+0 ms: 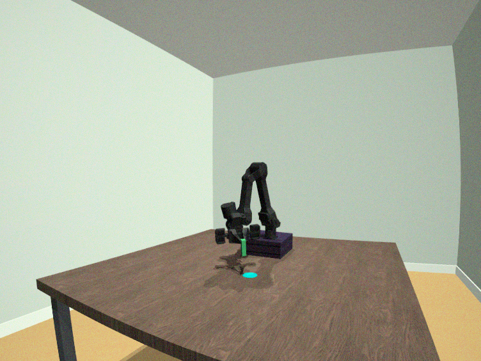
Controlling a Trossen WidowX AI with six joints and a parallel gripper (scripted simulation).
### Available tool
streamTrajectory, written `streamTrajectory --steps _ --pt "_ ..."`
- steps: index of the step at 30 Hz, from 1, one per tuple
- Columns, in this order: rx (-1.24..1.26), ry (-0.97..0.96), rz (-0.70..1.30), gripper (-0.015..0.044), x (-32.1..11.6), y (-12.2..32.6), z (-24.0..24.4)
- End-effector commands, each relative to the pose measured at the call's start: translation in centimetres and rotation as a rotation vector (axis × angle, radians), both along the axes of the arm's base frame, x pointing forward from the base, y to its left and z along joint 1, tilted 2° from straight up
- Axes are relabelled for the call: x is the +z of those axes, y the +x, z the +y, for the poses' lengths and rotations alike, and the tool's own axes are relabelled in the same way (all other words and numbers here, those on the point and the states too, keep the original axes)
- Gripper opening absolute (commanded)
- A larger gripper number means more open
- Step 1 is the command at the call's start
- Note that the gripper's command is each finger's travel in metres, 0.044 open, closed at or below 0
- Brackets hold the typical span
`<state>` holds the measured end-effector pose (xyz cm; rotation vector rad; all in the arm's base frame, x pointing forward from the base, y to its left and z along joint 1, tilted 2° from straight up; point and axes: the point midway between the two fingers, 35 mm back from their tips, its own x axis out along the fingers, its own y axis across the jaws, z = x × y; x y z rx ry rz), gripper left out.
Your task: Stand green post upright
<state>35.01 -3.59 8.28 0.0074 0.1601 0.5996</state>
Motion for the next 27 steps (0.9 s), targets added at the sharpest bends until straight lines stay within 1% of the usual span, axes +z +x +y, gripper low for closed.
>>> streamTrajectory --steps 1,27 --pt "0.01 0.007 -0.01 0.0023 0.1 -0.5 0.1" --pt "0.071 0.007 -0.111 0.0023 1.1 -3.7 0.9"
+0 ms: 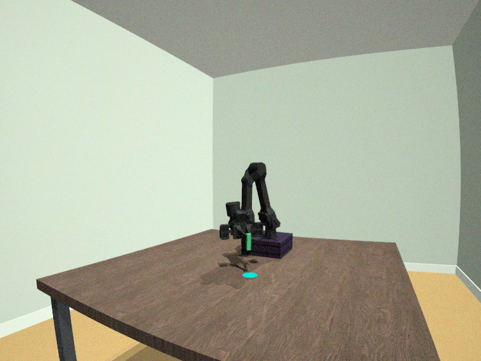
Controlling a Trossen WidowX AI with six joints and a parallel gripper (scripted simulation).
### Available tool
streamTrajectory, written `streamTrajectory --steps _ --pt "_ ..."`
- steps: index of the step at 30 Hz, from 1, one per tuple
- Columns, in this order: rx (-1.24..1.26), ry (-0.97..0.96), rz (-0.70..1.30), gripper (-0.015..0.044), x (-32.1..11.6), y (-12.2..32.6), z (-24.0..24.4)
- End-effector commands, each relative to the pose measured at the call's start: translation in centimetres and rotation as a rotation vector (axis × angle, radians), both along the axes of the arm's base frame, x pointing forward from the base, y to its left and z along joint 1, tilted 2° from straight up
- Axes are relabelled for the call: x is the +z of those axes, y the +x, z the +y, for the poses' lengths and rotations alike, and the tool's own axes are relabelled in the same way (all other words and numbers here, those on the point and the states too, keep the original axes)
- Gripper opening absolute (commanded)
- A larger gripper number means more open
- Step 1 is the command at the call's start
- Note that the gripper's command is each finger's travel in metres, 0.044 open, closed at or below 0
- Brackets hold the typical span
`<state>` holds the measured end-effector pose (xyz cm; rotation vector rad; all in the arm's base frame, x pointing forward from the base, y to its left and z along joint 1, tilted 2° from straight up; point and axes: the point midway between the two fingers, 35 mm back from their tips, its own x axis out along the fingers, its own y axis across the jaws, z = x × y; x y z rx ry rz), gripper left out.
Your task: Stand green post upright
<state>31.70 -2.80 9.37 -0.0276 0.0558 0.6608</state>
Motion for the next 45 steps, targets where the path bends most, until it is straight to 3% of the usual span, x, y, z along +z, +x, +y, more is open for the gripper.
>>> streamTrajectory --steps 1,22,45 --pt "0.011 0.004 -0.008 0.0023 0.1 -0.5 0.2" --pt "0.018 0.003 -0.014 0.0023 0.0 -0.8 0.3" --pt "0.03 0.042 0.085 0.0023 -6.6 -0.3 0.2"
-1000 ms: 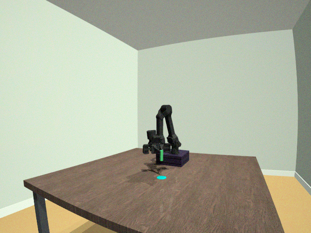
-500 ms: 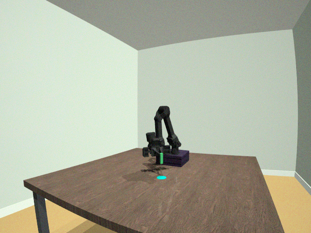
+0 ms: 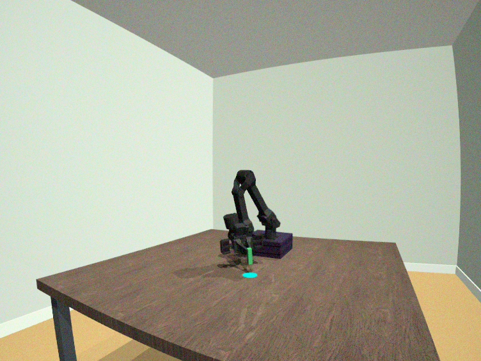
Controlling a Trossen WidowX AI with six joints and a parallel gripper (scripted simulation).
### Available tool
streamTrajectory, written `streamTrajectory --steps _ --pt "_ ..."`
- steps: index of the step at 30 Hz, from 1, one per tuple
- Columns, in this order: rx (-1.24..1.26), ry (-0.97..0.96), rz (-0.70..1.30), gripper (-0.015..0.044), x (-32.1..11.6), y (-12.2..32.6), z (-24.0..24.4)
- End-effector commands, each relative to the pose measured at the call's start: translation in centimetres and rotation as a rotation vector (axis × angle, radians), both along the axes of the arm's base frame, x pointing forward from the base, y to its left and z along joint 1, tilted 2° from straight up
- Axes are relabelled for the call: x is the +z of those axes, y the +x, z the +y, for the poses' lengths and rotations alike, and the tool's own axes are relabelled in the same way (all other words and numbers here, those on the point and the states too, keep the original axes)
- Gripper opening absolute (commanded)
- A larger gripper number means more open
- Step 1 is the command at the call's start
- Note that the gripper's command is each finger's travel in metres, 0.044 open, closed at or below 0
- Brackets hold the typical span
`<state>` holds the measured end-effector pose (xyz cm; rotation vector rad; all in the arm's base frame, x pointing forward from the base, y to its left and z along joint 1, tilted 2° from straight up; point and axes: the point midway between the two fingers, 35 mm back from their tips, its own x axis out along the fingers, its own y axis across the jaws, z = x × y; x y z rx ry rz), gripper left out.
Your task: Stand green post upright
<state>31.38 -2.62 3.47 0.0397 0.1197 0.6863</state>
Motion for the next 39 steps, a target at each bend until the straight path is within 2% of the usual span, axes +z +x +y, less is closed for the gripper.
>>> streamTrajectory --steps 1,14,25,39 --pt "0.007 0.002 0.008 0.0023 -1.0 0.0 0.1" --pt "-0.05 -0.043 0.053 0.0023 -4.3 0.7 0.3" --pt "-0.053 -0.046 0.054 0.0023 -4.3 0.7 0.3" --pt "-0.053 -0.046 0.054 0.039 -4.3 0.7 0.3"
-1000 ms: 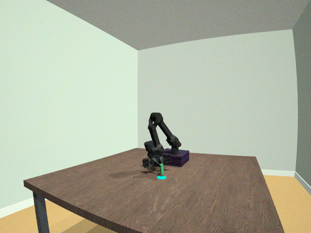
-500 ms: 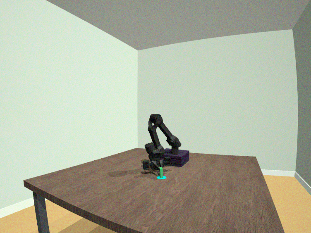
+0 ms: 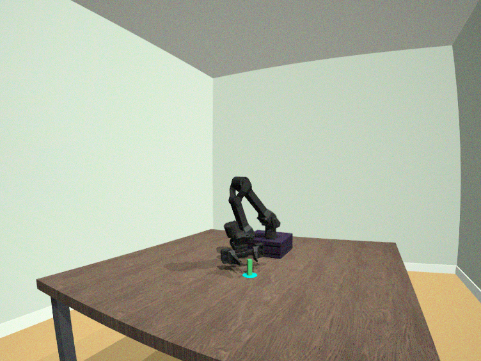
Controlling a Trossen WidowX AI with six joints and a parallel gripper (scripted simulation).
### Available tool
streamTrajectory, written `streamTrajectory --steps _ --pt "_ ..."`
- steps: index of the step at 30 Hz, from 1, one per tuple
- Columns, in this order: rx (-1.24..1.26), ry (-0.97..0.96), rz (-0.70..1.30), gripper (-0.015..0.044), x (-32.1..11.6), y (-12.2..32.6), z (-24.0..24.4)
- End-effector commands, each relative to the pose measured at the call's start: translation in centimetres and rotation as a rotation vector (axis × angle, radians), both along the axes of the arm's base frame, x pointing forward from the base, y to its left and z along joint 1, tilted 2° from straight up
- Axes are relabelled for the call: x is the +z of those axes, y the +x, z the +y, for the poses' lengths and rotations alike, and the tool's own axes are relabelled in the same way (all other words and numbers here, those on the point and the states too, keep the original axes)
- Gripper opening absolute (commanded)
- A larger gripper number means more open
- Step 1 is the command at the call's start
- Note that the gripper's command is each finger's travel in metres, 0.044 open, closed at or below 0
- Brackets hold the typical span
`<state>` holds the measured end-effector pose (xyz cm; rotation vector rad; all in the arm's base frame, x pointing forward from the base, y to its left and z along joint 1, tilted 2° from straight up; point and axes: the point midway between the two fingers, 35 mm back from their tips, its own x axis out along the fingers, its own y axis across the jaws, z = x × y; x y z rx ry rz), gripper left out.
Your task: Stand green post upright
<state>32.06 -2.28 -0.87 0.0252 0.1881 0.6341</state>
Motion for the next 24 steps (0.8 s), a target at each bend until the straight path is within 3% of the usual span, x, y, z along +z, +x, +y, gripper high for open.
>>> streamTrajectory --steps 1,16,20,24 --pt "-0.004 -0.007 -0.005 0.04 0.0 0.1 -0.1" --pt "0.042 -0.002 -0.149 0.04 8.1 -1.0 -0.2" --pt "0.042 -0.002 -0.152 0.04 8.4 -1.0 -0.2" --pt "-0.011 -0.001 -0.065 0.04 7.4 2.1 -1.1"
